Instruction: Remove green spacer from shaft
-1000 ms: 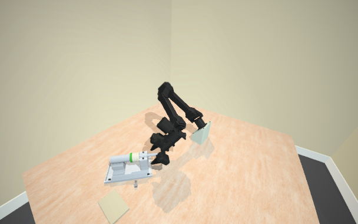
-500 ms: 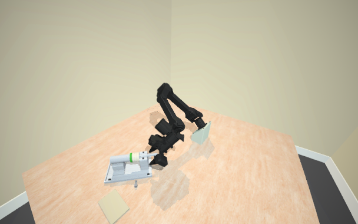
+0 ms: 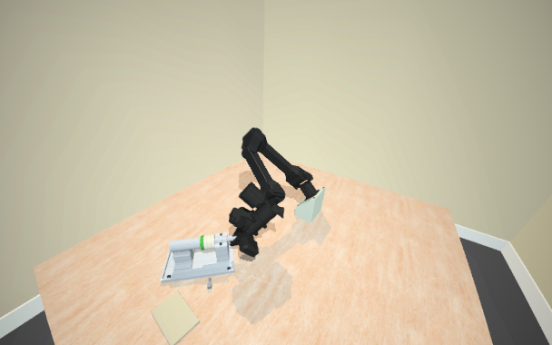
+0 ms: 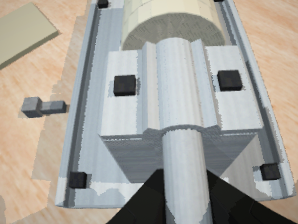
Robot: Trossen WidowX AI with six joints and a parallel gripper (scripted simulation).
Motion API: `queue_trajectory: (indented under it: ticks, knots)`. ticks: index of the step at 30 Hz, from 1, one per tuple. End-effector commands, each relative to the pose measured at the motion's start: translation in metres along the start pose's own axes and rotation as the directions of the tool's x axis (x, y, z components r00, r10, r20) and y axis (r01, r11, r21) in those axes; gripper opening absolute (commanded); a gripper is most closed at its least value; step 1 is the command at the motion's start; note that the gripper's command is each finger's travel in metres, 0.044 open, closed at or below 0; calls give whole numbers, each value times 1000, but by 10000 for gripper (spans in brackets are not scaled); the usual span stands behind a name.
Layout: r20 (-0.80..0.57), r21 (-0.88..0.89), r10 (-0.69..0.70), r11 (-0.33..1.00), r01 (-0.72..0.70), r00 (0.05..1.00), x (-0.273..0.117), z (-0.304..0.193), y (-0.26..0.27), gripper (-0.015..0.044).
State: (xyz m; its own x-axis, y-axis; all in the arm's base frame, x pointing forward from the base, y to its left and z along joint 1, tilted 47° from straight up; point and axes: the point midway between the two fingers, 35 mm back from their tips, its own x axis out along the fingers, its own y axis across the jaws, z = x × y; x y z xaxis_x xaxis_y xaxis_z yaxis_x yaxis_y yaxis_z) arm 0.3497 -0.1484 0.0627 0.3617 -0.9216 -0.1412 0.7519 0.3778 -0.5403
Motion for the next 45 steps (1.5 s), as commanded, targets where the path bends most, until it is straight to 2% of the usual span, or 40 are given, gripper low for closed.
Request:
queue_trajectory:
  ticks: [1, 3, 45]
  knots:
    - [-1, 0, -1, 1000, 1, 1000, 0, 0, 0, 13]
    - [0, -1, -1, 1000, 1, 1000, 0, 0, 0, 0]
    - [1, -5, 3, 1000, -3, 1000, -12, -12, 0, 0]
